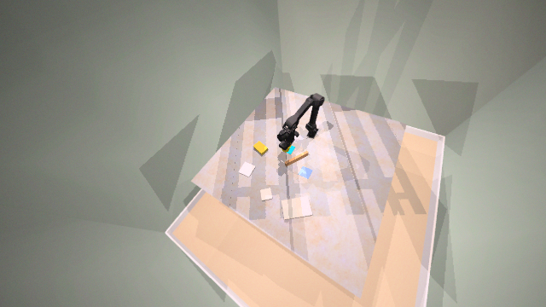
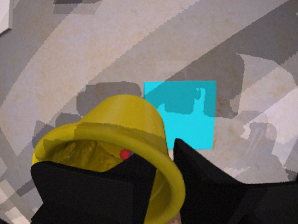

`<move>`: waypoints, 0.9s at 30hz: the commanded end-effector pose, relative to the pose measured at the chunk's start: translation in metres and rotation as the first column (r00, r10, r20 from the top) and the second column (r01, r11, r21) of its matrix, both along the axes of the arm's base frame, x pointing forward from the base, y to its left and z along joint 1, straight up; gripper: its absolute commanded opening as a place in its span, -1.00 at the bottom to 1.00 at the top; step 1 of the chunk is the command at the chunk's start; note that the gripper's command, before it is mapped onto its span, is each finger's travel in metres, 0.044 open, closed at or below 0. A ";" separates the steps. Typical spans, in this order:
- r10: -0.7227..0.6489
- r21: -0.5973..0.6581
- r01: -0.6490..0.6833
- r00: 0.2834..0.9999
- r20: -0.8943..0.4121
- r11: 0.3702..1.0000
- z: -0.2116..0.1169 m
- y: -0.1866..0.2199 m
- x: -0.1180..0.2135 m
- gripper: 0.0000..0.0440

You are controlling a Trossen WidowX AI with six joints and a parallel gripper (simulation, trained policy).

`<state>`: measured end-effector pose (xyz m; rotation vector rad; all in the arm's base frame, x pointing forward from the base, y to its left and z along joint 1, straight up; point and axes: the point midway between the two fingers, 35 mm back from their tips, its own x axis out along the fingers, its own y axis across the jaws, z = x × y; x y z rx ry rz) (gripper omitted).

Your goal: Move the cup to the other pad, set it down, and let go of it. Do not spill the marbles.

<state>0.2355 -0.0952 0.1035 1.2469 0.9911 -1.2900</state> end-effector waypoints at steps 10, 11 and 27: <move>-0.048 0.008 0.048 0.999 -0.017 0.999 -0.028 0.005 -0.025 -0.85; -0.053 0.008 0.053 0.998 -0.021 0.999 -0.030 0.005 -0.027 -0.83; -0.116 0.004 0.116 0.991 0.063 0.993 -0.031 -0.001 -0.033 -0.13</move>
